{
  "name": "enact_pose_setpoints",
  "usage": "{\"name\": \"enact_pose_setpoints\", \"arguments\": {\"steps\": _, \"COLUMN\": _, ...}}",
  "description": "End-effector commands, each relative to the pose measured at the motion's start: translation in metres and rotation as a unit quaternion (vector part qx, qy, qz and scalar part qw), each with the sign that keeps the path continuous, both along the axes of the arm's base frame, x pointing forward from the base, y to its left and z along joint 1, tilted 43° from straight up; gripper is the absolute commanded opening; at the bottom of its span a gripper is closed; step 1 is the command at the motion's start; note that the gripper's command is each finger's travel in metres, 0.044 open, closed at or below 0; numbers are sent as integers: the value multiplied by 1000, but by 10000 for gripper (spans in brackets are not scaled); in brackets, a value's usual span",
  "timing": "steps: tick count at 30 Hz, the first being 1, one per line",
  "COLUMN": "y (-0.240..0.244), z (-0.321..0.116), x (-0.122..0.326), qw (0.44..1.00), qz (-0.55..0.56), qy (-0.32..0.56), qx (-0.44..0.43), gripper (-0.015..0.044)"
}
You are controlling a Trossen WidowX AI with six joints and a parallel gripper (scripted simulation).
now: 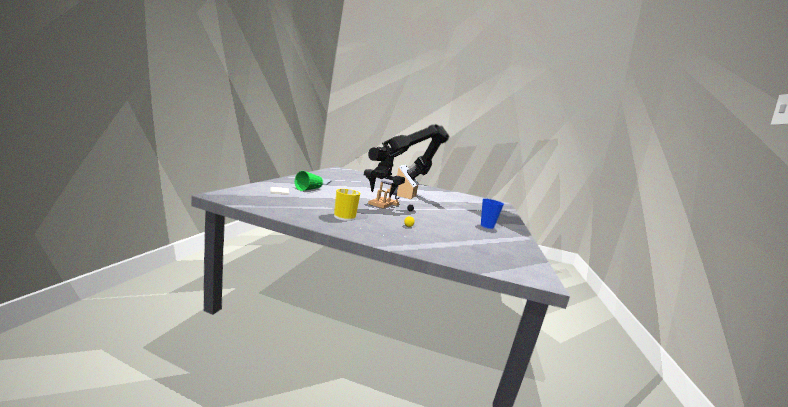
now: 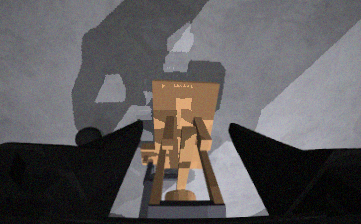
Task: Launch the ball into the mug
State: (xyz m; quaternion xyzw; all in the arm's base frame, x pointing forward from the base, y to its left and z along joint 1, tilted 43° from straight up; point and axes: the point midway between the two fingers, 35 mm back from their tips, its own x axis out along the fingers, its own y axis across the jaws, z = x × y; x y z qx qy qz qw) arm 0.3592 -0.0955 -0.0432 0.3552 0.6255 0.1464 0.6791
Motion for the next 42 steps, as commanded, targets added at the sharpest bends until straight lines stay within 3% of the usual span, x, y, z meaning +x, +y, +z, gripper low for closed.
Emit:
{"name": "enact_pose_setpoints", "arguments": {"steps": 1, "y": 6, "z": -6, "x": -1, "qw": 1000, "qz": 0, "qy": 5, "qx": 5, "gripper": 440}}
{"name": "enact_pose_setpoints", "arguments": {"steps": 13, "y": 16, "z": -16, "x": 0, "qw": 1000, "qz": 0, "qy": 5, "qx": 6, "gripper": 440}}
{"name": "enact_pose_setpoints", "arguments": {"steps": 24, "y": 13, "z": -14, "x": 2, "qw": 1000, "qz": 1, "qy": 1, "qx": 2, "gripper": 151}}
{"name": "enact_pose_setpoints", "arguments": {"steps": 30, "y": 13, "z": -14, "x": 2, "qw": 1000, "qz": 1, "qy": 1, "qx": 2, "gripper": 111}}
{"name": "enact_pose_setpoints", "arguments": {"steps": 34, "y": -13, "z": 14, "x": -4, "qw": 1000, "qz": 1, "qy": 2, "qx": 1, "gripper": 6}}
{"name": "enact_pose_setpoints", "arguments": {"steps": 42, "y": -18, "z": 20, "x": -6, "qw": 1000, "qz": 0, "qy": 4, "qx": 3, "gripper": 0}}
